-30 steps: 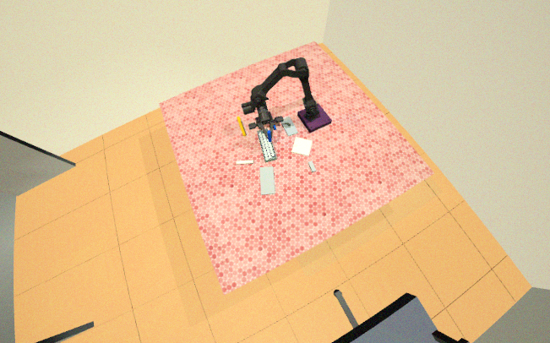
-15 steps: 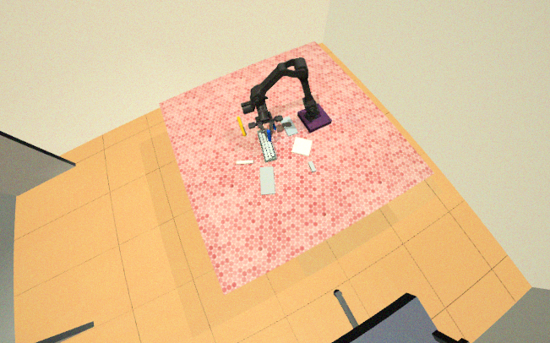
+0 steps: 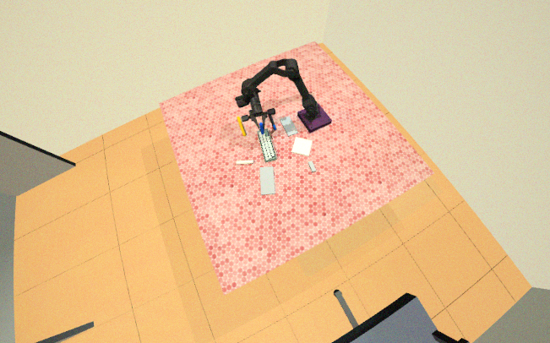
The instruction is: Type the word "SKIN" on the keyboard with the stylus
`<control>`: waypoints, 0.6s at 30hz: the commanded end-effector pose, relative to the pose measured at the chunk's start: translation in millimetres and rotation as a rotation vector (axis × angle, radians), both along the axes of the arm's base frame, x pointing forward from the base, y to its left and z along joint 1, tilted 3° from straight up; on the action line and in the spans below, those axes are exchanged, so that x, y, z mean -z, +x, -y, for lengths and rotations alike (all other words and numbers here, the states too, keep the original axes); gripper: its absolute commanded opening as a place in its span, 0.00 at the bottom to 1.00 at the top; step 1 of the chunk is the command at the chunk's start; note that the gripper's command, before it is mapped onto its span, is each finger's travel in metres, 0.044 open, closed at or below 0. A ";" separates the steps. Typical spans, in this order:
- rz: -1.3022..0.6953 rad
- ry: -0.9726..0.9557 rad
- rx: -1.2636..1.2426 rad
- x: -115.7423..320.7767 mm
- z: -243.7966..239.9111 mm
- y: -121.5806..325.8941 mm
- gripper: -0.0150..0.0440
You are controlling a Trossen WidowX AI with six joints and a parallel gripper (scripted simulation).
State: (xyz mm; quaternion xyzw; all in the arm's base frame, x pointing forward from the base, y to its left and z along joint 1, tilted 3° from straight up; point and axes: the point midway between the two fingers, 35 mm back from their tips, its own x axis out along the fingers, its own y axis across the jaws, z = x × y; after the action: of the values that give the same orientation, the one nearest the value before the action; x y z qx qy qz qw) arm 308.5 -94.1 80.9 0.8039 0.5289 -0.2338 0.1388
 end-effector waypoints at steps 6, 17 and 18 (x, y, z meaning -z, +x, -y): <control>0.009 0.003 -0.007 -3.2 42.2 -6.7 0.25; 0.009 0.003 -0.007 14.4 45.3 -6.7 0.25; 0.009 0.003 -0.007 16.0 45.3 -6.6 0.25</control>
State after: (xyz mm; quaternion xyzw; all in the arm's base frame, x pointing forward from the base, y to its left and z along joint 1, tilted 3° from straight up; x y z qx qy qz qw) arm 302.7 -138.8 77.1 0.8054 0.5290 -0.2277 0.1403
